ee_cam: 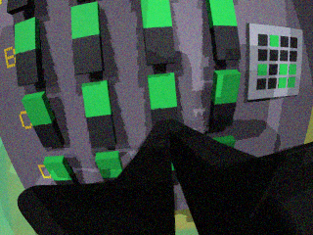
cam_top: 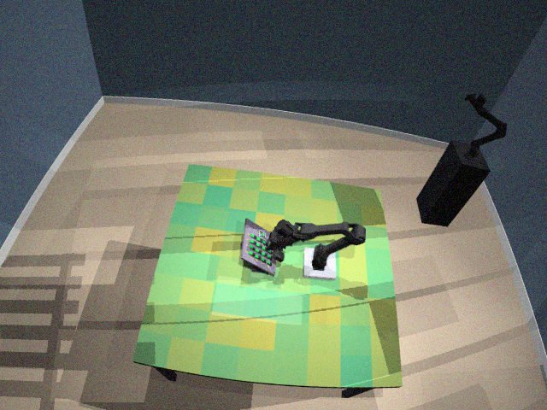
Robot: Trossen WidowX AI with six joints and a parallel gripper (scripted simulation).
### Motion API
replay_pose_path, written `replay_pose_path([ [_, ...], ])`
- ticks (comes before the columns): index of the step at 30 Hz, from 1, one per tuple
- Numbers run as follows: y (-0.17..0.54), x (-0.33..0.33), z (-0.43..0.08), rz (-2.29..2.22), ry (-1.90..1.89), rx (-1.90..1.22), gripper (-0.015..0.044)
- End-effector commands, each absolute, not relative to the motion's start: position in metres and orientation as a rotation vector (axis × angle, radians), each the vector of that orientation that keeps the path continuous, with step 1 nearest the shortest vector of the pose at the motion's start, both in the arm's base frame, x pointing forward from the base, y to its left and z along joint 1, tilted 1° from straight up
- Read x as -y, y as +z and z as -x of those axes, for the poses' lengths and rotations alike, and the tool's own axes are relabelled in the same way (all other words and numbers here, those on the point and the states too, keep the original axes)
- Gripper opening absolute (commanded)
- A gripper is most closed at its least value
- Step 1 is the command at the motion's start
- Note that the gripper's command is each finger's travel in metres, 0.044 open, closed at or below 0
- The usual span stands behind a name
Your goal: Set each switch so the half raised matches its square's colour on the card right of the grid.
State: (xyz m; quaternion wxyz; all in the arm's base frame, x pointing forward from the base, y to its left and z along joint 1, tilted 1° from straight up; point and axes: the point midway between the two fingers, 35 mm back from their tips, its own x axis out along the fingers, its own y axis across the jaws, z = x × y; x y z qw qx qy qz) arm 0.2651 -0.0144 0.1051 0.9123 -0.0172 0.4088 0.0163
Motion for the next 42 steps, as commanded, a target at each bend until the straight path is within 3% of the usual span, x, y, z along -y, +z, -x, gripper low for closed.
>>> replay_pose_path([
  [1, 0.104, 0.015, -0.266, 0.032, 0.028, -0.842, 0.0000],
  [34, 0.101, 0.015, -0.268, 0.032, 0.028, -0.842, 0.0000],
  [42, 0.151, 0.016, -0.227, 0.033, 0.028, -0.871, 0.0000],
])
